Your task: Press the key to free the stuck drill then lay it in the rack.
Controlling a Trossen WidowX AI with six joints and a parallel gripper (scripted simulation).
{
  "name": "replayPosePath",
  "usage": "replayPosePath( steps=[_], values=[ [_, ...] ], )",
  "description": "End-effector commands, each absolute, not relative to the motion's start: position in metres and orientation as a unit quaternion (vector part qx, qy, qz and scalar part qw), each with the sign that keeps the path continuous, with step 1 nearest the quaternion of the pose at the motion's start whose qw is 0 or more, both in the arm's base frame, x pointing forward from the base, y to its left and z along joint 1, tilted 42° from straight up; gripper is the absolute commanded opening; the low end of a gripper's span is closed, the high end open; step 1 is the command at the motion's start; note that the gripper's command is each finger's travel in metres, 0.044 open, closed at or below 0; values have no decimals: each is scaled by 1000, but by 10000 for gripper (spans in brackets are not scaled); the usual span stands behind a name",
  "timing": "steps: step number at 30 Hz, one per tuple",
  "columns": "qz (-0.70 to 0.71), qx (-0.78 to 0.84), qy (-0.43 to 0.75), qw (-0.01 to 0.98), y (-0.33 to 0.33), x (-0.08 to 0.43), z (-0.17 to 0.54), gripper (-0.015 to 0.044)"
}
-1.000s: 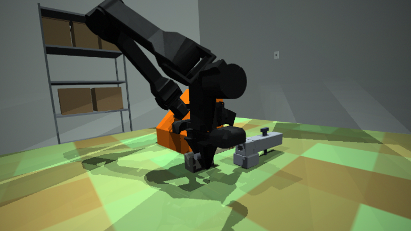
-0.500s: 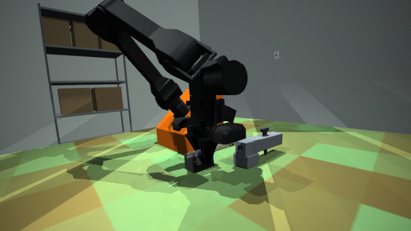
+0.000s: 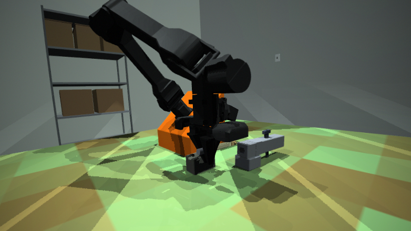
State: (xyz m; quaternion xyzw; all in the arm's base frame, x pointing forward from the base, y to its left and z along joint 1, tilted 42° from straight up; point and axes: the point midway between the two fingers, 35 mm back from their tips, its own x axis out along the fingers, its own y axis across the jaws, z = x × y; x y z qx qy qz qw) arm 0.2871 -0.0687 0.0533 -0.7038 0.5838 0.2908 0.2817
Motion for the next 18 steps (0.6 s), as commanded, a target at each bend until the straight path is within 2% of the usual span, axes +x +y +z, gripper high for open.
replayPosePath(
  steps=[1, 18],
  values=[
    [286, -704, 584, 285, -67, 287, 56, 0],
    [286, -704, 584, 285, -62, 285, 59, 0]
  ],
)
